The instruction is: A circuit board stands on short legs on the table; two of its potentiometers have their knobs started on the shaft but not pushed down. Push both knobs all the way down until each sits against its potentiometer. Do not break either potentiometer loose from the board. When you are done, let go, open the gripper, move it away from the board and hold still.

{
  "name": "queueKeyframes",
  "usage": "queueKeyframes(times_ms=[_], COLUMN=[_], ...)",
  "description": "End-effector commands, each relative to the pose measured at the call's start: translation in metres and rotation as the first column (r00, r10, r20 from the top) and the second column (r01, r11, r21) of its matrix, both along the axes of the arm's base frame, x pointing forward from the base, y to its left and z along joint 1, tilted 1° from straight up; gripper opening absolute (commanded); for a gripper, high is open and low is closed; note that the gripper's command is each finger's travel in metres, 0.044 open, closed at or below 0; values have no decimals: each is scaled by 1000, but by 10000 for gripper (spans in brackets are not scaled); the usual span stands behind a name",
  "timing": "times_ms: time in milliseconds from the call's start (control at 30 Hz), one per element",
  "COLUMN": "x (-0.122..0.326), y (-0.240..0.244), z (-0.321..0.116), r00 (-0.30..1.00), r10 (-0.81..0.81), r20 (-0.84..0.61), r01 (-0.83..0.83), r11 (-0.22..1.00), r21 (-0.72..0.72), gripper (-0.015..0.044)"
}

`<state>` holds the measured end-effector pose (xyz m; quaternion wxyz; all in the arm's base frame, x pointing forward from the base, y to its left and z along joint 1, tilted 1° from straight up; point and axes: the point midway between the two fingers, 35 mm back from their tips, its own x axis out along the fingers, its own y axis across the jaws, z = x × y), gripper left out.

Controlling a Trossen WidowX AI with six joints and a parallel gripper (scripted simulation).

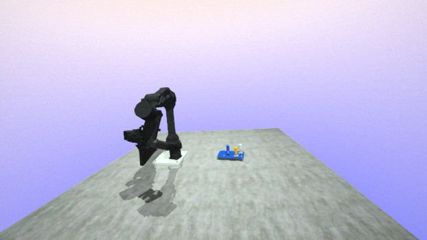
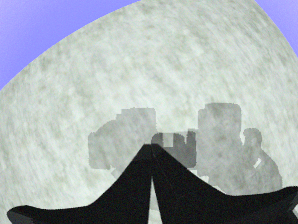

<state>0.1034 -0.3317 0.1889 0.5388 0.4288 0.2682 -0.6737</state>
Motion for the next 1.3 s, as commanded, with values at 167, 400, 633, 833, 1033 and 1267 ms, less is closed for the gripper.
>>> queueKeyframes(times_ms=[167, 400, 633, 833, 1033, 1267], x=[84, 142, 190, 218, 231, 228], y=[41, 92, 157, 222, 290, 371], z=[-3, -9, -13, -19, -24, -29], r00=[963, 879, 760, 626, 473, 278], r10=[269, 477, 650, 779, 880, 959], r20=[9, 8, 29, 40, 50, 61], r01=[-269, -474, -643, -761, -843, -890], r11=[961, 871, 744, 599, 435, 233], r21=[68, 130, 182, 249, 316, 392], gripper=[0, 0, 0, 0, 0, 0])
